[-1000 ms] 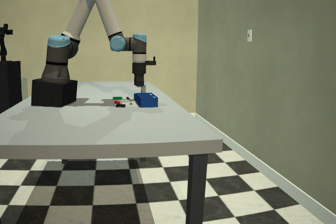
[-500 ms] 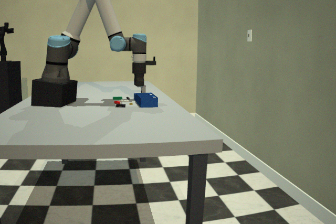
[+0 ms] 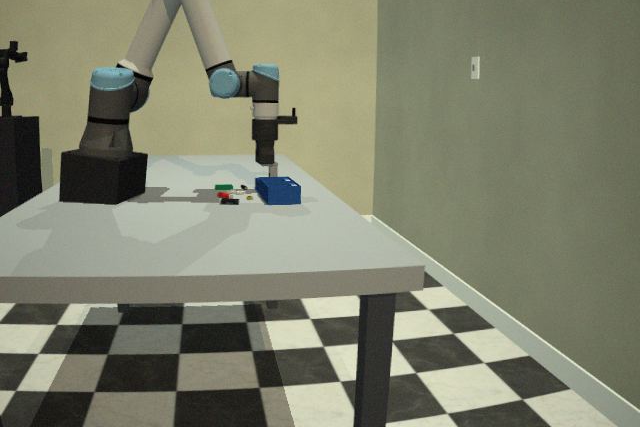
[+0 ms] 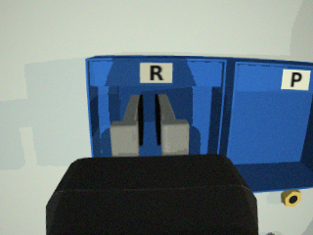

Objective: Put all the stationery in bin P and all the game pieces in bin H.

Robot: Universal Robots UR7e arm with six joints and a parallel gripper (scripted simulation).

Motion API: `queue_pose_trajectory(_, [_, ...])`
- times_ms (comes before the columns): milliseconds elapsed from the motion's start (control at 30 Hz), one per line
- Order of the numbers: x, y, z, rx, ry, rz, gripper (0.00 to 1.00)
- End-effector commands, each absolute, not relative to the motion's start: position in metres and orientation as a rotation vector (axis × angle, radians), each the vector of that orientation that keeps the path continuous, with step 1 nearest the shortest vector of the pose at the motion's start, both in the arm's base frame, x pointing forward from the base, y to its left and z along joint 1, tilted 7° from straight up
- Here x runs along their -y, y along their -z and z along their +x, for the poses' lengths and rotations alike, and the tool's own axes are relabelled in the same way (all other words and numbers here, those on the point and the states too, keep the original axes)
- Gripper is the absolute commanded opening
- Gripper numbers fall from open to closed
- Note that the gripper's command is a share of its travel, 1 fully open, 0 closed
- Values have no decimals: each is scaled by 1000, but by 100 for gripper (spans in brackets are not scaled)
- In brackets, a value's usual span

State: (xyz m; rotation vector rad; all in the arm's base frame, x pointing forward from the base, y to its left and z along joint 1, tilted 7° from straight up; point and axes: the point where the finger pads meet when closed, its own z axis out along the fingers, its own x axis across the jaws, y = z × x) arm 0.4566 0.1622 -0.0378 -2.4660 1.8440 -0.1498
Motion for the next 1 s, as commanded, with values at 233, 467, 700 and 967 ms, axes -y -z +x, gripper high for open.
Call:
queue_pose_trajectory(233, [-161,33,458,-1843,156,-2462,31])
queue_pose_trajectory(467, [-162,26,458,-1842,158,-2462,31])
queue_pose_trajectory(700, [-162,16,457,-1842,158,-2462,31])
queue_pose_trajectory(967, [-162,8,457,-1842,159,-2462,31])
